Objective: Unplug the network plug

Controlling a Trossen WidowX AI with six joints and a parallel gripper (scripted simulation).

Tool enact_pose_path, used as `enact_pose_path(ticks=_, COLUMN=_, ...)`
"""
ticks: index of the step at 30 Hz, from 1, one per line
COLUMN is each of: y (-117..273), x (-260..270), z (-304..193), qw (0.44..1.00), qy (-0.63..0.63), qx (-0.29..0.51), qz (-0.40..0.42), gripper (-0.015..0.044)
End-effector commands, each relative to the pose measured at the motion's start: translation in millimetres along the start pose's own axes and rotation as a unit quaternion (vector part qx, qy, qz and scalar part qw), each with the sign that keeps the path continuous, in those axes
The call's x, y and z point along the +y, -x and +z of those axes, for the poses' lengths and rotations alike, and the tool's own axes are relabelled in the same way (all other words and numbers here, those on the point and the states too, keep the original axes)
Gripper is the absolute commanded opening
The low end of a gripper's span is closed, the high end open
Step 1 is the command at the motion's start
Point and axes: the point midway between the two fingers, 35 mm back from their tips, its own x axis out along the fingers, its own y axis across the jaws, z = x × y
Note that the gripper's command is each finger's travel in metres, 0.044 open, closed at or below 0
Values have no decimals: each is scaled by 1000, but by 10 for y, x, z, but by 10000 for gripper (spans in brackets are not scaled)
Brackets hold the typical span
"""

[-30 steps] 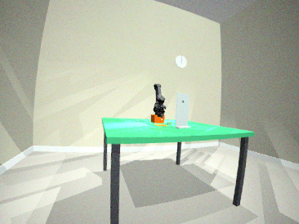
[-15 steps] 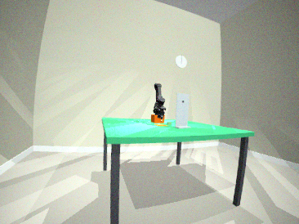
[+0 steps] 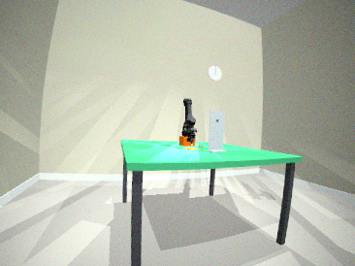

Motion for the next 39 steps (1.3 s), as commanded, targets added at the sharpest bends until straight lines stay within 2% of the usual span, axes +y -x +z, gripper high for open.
enact_pose_path(ticks=1, y=-35, x=-58, z=2, qw=1000, qy=1, qx=0, qz=-4, gripper=0)
enact_pose_path(ticks=39, y=-217, x=-201, z=16, qw=1000, qy=0, qx=0, qz=-5, gripper=0)
